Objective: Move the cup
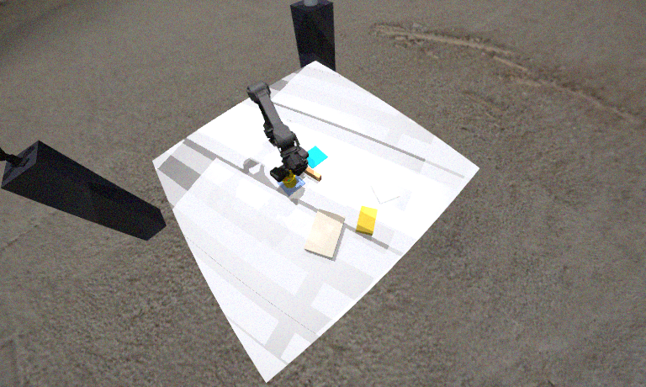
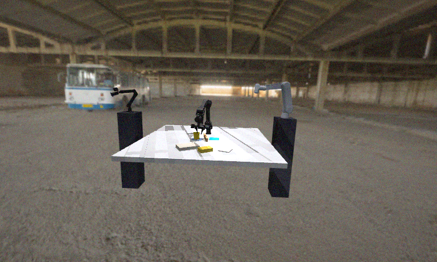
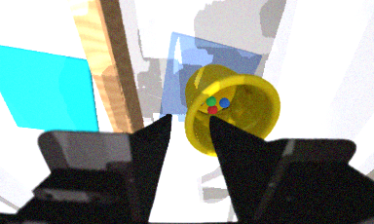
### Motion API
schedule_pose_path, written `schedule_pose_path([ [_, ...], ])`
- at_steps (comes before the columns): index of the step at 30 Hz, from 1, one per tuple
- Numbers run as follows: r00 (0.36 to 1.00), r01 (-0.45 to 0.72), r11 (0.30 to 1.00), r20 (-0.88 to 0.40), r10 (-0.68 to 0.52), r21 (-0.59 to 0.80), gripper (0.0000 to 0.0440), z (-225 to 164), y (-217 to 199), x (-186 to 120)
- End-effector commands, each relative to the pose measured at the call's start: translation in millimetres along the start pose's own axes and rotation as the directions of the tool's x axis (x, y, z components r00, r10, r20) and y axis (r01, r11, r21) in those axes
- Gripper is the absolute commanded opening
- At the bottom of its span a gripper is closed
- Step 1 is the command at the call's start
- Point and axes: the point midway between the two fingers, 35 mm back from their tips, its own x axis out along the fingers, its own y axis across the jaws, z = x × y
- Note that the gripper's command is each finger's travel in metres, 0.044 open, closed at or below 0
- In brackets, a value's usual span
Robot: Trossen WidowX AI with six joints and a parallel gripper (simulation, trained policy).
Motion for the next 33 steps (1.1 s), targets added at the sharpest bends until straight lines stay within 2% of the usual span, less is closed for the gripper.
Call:
schedule_pose_path([
  [1, 1.0, -0.01, 0.999, -0.02, 0.009, -0.039, 0.0168, -2, 1, 14],
  [5, 0.999, -0.021, 0.996, -0.026, 0.019, -0.09, 0.016, -2, 2, 25],
  [12, 0.999, -0.027, 0.982, -0.038, 0.021, -0.185, 0.0004, -6, 2, 29],
  [33, 0.999, -0.028, 0.939, 0.022, 0.038, -0.342, 0.0019, -8, 19, -21],
])
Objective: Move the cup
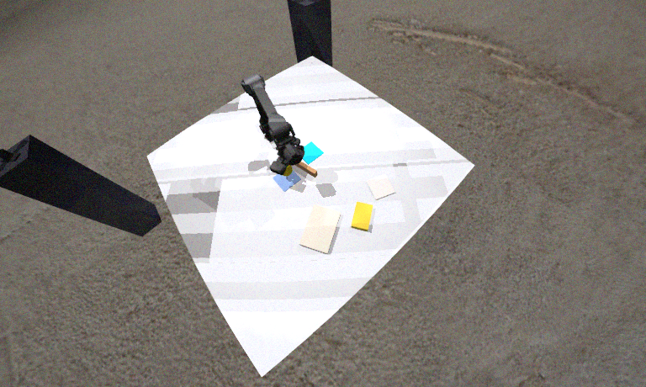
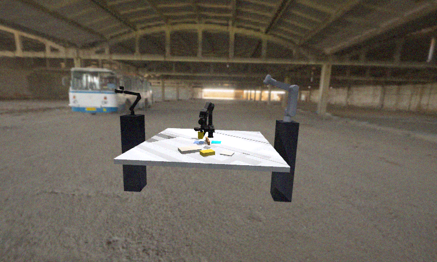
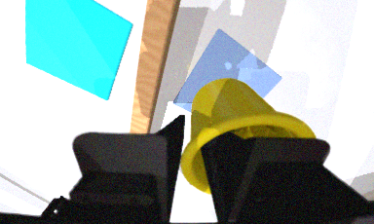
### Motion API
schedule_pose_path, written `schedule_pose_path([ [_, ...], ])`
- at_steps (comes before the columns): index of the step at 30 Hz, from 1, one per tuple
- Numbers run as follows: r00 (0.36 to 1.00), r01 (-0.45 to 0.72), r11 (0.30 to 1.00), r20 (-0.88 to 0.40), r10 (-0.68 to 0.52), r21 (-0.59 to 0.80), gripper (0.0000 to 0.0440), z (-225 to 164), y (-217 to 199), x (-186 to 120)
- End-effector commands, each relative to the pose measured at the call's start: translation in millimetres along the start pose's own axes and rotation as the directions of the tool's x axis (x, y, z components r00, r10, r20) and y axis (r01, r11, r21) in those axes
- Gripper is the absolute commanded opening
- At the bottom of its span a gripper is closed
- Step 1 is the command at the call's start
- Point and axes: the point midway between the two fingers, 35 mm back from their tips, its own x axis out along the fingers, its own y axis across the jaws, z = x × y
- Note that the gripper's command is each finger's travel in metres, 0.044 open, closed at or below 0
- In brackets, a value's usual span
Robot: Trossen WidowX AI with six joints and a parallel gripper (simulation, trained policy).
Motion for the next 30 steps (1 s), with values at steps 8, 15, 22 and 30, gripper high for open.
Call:
schedule_pose_path([
  [8, 0.998, 0.032, 0.997, 0.056, -0.028, -0.071, 0.001, 15, 14, -26],
  [15, 0.996, 0.054, 0.992, 0.084, -0.044, -0.115, 0.0, 27, 28, -34],
  [22, 0.992, 0.076, 0.986, 0.113, -0.059, -0.151, 0.0, 38, 44, -40],
  [30, 0.987, 0.096, 0.978, 0.144, -0.07, -0.186, 0.0, 48, 65, -43],
])
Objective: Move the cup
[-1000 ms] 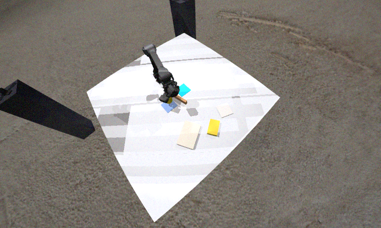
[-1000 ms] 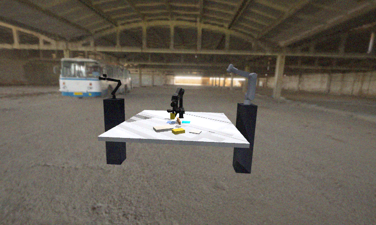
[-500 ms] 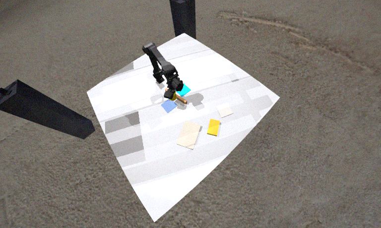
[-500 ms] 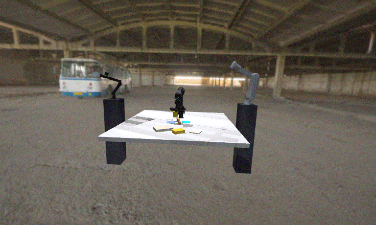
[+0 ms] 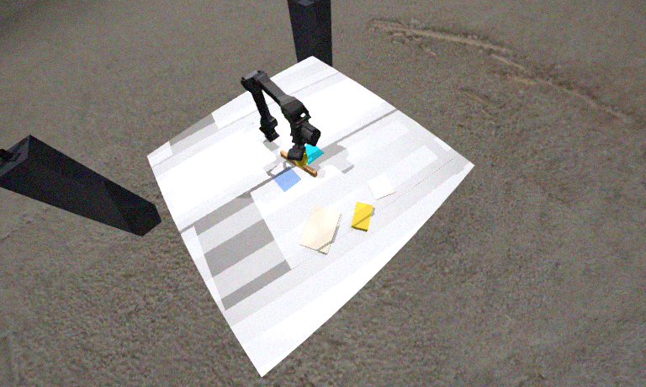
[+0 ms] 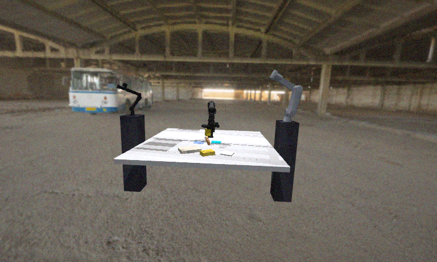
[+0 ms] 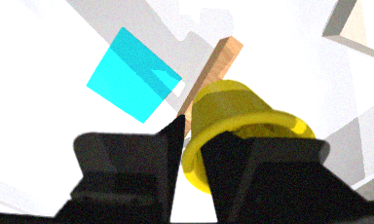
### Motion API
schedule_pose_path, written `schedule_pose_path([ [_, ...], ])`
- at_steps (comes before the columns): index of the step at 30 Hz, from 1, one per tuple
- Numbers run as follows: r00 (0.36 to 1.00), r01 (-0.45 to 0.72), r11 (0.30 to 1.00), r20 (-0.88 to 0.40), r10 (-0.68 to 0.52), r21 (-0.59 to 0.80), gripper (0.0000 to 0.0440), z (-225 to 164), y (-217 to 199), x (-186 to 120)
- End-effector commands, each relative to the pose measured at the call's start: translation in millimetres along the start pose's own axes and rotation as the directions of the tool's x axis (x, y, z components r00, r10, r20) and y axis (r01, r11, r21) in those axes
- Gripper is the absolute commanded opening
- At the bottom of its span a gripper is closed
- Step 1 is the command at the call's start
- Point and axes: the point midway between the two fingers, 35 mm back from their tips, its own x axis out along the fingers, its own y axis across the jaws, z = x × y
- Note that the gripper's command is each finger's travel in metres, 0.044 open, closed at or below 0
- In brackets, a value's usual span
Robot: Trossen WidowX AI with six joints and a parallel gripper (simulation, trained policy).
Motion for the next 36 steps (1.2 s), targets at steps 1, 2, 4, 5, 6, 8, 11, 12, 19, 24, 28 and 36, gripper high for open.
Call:
schedule_pose_path([
  [1, 1.0, 0.009, 1.0, 0.02, -0.008, -0.009, 0.0, 6, 8, -3],
  [2, 1.0, 0.01, 1.0, 0.023, -0.01, -0.013, 0.0, 8, 11, -3],
  [4, 0.999, 0.013, 1.0, 0.03, -0.013, -0.02, 0.0, 11, 16, -3],
  [5, 0.999, 0.015, 1.0, 0.033, -0.014, -0.024, 0.0, 12, 19, -3],
  [6, 0.999, 0.016, 0.999, 0.036, -0.015, -0.028, 0.0, 14, 21, -3],
  [8, 0.999, 0.018, 0.999, 0.041, -0.017, -0.035, 0.0, 16, 27, -3],
  [11, 0.999, 0.022, 0.999, 0.049, -0.019, -0.045, 0.0, 20, 35, -2],
  [12, 0.998, 0.023, 0.999, 0.051, -0.02, -0.048, 0.0, 21, 38, -2],
  [19, 0.998, 0.028, 0.997, 0.066, -0.024, -0.066, 0.0, 27, 57, 3],
  [24, 0.997, 0.033, 0.996, 0.075, -0.027, -0.078, 0.0, 28, 70, 9],
  [28, 0.996, 0.036, 0.996, 0.081, -0.029, -0.082, 0.0, 28, 78, 15],
  [36, 0.996, 0.04, 0.996, 0.084, -0.033, -0.08, 0.0004, 24, 90, 31],
])
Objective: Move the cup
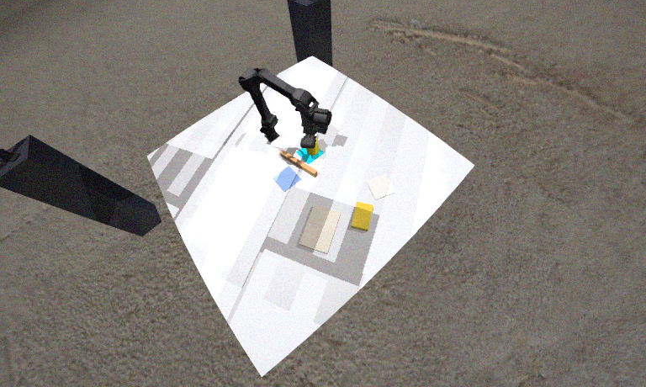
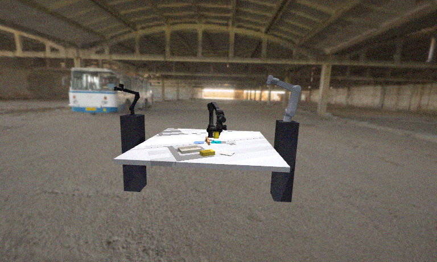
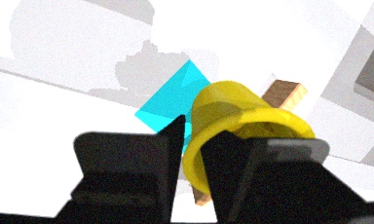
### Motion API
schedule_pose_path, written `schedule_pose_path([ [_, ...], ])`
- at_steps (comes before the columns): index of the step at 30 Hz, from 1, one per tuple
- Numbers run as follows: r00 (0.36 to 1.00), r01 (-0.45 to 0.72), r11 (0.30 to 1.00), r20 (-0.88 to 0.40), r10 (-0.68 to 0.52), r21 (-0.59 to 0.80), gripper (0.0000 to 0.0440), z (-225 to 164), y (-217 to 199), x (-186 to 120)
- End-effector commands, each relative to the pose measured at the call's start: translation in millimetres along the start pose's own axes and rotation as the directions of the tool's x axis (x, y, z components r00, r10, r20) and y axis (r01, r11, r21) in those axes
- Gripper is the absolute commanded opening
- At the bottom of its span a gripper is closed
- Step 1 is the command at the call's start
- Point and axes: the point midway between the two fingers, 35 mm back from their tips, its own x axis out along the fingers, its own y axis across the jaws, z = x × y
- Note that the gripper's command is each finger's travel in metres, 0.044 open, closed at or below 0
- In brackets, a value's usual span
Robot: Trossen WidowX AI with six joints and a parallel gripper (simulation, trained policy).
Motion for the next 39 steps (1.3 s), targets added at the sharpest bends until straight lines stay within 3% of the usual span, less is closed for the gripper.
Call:
schedule_pose_path([
  [1, 1.0, 0.005, 1.0, -0.001, -0.005, 0.007, 0.0006, -5, 5, 7],
  [19, 1.0, 0.016, 0.999, 0.018, -0.017, 0.043, 0.0067, -17, 15, 33],
  [25, 0.996, 0.011, 0.998, 0.086, -0.017, 0.068, 0.0165, -9, 13, 26],
  [39, 0.984, -0.023, 0.996, 0.177, 0.007, 0.088, 0.0214, -12, 16, 6],
])
